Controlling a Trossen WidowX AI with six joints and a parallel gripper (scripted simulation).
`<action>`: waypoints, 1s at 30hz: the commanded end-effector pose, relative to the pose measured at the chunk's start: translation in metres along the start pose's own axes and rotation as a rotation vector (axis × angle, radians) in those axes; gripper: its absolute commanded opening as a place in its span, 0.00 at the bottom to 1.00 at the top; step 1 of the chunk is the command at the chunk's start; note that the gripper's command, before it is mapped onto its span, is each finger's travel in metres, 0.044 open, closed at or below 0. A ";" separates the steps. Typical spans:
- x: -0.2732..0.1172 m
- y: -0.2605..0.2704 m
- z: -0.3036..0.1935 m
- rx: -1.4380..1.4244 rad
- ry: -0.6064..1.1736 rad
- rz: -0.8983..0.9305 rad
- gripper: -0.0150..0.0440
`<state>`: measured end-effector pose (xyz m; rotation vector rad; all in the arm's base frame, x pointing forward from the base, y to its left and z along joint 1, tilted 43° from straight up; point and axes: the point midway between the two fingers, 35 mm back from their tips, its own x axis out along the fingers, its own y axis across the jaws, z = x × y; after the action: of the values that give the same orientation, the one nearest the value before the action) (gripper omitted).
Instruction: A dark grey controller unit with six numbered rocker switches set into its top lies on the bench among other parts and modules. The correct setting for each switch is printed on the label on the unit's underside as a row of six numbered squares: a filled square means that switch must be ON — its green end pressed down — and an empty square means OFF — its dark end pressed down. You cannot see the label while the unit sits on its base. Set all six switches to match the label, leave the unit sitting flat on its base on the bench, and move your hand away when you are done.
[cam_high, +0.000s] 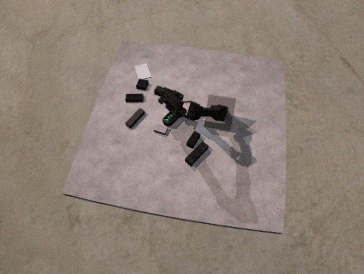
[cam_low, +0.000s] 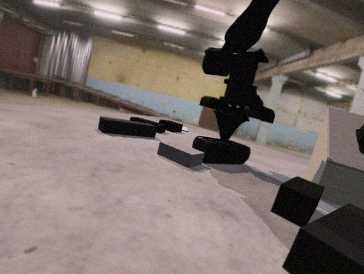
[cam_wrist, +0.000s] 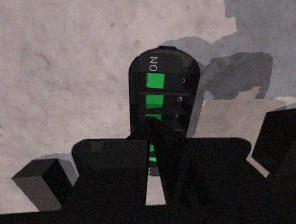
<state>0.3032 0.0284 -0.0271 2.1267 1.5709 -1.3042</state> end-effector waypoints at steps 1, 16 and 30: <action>0.003 -0.001 0.001 0.008 0.003 -0.007 0.25; -0.007 0.000 0.001 0.005 -0.001 -0.005 0.25; -0.041 -0.020 -0.017 0.009 0.003 -0.008 0.25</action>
<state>0.2968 0.0083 0.0062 2.1327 1.5818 -1.3233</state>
